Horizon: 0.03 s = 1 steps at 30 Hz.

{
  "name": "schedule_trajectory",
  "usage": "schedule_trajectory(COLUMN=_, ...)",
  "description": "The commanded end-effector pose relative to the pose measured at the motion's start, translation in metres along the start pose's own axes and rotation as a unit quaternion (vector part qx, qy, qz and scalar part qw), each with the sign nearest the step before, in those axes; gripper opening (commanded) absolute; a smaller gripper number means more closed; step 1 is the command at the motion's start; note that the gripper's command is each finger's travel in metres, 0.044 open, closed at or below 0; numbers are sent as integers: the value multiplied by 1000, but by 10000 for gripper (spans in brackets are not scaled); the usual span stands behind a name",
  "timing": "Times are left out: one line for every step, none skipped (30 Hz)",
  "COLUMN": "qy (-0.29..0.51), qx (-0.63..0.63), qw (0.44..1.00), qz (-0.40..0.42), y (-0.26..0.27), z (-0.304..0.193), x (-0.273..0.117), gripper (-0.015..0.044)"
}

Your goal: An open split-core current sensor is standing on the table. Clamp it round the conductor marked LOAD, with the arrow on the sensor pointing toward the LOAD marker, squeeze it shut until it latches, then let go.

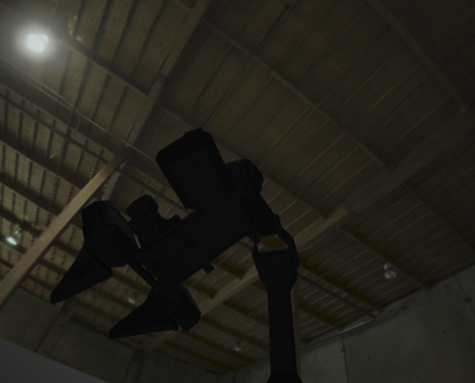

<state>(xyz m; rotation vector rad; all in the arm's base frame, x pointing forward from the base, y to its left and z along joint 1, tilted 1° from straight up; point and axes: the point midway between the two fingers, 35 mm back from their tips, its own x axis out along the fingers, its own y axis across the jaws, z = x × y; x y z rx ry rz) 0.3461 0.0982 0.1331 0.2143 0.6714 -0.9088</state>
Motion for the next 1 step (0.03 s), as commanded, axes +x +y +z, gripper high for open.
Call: schedule_trajectory(qy=0, qx=0, qw=1000, qz=0, y=0, z=0, x=0, gripper=440)
